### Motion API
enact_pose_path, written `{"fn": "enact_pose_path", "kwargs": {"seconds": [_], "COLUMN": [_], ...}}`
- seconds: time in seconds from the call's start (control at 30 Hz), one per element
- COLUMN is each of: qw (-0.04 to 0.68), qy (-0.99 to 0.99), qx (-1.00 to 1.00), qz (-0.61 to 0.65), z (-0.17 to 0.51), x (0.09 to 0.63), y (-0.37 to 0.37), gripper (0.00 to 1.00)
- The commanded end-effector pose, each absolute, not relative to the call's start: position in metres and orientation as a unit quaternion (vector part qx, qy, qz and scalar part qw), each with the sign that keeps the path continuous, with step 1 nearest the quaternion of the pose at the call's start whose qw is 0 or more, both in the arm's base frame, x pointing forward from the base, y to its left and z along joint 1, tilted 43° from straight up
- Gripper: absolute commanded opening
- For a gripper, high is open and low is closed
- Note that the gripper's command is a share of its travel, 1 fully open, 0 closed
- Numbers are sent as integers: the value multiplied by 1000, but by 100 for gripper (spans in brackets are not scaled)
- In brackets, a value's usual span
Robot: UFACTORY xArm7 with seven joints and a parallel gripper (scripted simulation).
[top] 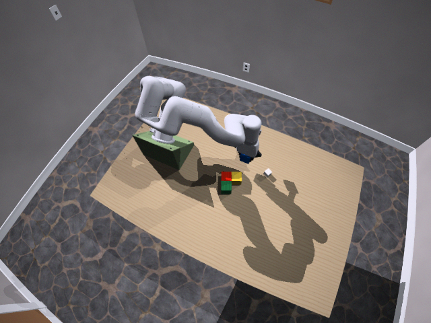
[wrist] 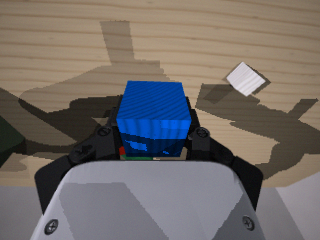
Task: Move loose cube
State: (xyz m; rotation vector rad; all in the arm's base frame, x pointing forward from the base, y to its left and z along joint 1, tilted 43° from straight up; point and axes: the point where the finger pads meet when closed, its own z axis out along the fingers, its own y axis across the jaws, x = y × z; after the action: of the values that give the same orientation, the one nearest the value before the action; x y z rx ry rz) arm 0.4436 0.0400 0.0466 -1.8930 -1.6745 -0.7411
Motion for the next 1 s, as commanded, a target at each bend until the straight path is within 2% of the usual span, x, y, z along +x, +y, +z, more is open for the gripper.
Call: {"fn": "enact_pose_path", "kwargs": {"seconds": [0.0, 0.37, 0.6, 0.7, 0.77, 0.97], "qw": [250, 248, 197, 192, 188, 187], "qy": [-615, -619, -726, -736, -746, -746], "qx": [-696, -693, -581, -568, -554, -553], "qz": [-273, -275, -311, -315, -319, -319], "z": [51, 49, -7, -14, -42, -42], "x": [444, 446, 477, 478, 488, 488], "y": [36, 32, -33, -40, -69, -69], "gripper": [0, 0, 0, 0, 0, 0]}}
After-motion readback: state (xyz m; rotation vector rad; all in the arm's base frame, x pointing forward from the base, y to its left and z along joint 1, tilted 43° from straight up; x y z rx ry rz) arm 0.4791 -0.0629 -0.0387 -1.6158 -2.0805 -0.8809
